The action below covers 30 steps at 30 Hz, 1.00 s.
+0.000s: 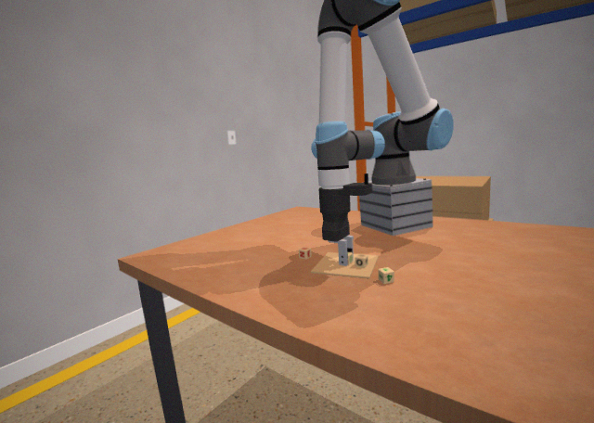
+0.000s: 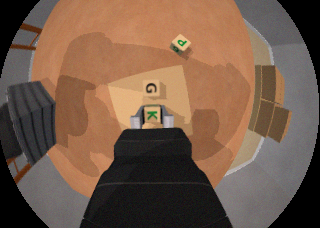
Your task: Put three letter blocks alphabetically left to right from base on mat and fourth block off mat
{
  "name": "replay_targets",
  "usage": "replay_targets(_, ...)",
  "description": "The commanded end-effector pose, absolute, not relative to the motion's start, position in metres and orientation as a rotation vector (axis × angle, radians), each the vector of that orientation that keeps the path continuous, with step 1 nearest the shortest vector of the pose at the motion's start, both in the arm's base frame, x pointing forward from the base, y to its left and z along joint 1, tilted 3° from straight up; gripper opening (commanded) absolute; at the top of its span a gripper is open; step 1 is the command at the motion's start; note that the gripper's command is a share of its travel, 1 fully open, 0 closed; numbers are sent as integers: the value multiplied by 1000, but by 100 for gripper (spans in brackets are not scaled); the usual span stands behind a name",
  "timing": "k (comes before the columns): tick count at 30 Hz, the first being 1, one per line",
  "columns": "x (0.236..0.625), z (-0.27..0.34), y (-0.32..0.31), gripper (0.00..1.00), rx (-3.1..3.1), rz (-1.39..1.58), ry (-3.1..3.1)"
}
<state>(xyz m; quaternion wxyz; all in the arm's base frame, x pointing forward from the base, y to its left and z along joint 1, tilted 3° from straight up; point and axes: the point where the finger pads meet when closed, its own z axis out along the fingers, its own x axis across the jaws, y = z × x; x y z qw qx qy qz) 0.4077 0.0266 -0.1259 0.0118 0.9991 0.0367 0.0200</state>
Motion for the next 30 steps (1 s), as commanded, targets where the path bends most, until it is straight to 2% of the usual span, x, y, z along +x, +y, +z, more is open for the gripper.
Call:
replay_targets(1, 408, -126, 26, 49, 3115, 64, 114)
replay_targets(17, 408, -126, 26, 49, 3115, 64, 114)
replay_targets(18, 408, -126, 26, 55, 3115, 64, 114)
replay_targets(20, 408, -126, 26, 55, 3115, 64, 114)
replay_targets(21, 408, -126, 26, 61, 3115, 64, 114)
replay_targets(23, 408, -126, 26, 61, 3115, 64, 114)
replay_targets(24, 408, -126, 26, 67, 3115, 64, 114)
replay_targets(26, 408, -126, 26, 67, 3115, 64, 114)
replay_targets(27, 408, -126, 26, 73, 3115, 64, 114)
replay_targets(29, 408, -126, 26, 73, 3115, 64, 114)
replay_targets(30, 408, -126, 26, 79, 3115, 64, 114)
